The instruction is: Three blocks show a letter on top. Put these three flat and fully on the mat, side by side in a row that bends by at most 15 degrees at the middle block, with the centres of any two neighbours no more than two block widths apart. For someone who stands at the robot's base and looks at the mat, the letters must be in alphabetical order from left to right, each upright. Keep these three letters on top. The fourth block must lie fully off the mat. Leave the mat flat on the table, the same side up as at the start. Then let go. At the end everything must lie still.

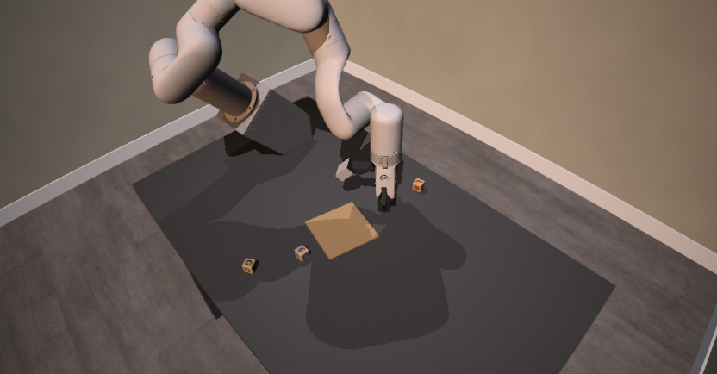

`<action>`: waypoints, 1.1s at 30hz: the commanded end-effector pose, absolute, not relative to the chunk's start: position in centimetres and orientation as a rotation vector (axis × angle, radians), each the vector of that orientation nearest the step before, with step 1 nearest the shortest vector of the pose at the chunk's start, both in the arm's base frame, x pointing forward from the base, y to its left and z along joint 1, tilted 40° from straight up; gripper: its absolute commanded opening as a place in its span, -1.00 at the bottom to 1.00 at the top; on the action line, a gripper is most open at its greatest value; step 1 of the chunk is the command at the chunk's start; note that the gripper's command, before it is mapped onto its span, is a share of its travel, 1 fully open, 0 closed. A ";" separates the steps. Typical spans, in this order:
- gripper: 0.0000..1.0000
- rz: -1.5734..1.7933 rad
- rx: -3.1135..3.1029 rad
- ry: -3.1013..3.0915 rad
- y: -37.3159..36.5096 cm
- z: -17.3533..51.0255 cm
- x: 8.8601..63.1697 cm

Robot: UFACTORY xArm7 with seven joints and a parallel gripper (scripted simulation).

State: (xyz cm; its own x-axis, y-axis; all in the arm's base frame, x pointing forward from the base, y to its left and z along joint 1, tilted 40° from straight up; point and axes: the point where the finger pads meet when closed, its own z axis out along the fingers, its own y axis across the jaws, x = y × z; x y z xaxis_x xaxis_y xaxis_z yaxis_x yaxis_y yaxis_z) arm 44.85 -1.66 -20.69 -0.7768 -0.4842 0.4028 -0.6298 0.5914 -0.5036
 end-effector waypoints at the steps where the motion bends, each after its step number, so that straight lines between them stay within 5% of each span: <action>1: -0.57 0.952 0.927 -2.601 -1.5 -20.6 45.0; 33: -0.57 0.952 0.927 -2.601 4.0 -14.1 44.9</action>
State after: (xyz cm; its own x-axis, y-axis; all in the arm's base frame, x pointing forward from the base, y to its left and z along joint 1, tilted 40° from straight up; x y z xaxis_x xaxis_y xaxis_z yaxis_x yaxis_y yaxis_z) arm 44.97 3.50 -14.82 -0.7766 -0.4874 0.3991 -0.6299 0.5916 -0.5032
